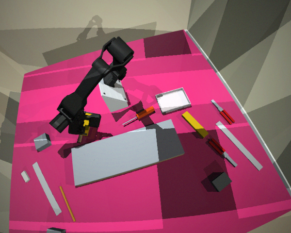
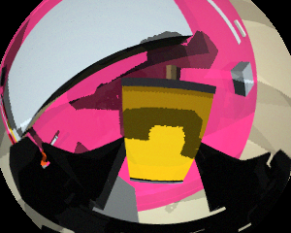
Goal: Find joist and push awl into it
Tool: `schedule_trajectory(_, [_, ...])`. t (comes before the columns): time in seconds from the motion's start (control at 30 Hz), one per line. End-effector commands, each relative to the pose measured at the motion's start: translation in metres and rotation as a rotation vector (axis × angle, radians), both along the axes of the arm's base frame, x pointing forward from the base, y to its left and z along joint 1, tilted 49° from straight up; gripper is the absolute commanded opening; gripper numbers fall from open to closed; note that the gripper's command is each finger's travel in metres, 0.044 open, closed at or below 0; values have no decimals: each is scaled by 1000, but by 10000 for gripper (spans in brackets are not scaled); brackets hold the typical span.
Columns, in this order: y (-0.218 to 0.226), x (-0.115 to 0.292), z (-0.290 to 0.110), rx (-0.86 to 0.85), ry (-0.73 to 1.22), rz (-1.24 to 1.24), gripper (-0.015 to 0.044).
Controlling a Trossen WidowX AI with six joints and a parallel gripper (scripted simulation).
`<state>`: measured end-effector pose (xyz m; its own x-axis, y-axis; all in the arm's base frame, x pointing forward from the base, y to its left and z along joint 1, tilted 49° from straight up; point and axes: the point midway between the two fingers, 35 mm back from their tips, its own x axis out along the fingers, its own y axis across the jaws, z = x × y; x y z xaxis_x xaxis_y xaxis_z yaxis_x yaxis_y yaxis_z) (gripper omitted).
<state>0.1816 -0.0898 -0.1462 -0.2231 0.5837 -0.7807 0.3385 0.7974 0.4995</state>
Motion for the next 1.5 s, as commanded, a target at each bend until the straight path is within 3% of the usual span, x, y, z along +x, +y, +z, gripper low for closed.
schedule_trajectory(0.0, [-3,1,1,-32,4,5,0])
schedule_trajectory(1.47, [7,3,3,-346,77,110,0])
